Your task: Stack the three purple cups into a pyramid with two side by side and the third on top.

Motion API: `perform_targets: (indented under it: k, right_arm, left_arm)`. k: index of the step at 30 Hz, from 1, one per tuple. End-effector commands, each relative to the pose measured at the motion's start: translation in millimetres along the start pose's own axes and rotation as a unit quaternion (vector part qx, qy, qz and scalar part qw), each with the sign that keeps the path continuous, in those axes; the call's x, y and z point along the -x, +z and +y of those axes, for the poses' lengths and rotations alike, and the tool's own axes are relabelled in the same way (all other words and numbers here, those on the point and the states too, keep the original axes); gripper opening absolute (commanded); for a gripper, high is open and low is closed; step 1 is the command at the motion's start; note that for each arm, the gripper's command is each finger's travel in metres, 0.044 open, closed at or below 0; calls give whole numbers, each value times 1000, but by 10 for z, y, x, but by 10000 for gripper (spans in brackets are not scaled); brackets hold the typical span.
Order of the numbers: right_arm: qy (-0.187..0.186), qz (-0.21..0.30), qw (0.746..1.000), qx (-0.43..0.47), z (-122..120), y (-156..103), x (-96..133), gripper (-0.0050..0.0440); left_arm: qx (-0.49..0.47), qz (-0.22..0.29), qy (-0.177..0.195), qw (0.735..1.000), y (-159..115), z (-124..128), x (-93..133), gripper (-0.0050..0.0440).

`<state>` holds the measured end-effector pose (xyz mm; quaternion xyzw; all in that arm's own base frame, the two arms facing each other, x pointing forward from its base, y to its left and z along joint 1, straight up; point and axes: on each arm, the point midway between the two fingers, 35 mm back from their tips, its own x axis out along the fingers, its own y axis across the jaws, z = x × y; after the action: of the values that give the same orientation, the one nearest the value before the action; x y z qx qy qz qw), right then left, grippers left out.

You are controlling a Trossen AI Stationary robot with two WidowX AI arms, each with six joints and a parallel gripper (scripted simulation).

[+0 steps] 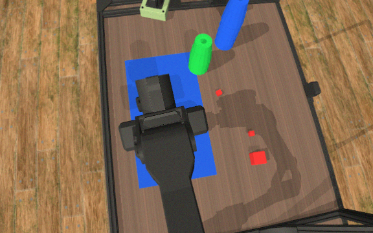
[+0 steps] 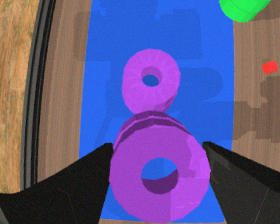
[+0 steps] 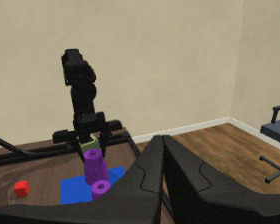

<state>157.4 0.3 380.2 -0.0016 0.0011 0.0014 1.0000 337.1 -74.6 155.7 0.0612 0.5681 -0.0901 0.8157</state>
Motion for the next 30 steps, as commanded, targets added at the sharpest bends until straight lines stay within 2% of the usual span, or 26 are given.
perform_targets:
  k: [1, 21, 30]
  right_arm:
    - [-1, -1, 1000, -2, -3, 5, 1, 0]
    - [-1, -1, 1000, -2, -3, 5, 1, 0]
    - [-1, -1, 1000, -2, -3, 5, 1, 0]
  left_arm:
    - [0, 3, 1, 1000, -47, 4, -110, 0]
    - [0, 3, 1, 1000, -287, 5, -564, 0]
    - [0, 3, 1, 1000, -335, 6, -644, 0]
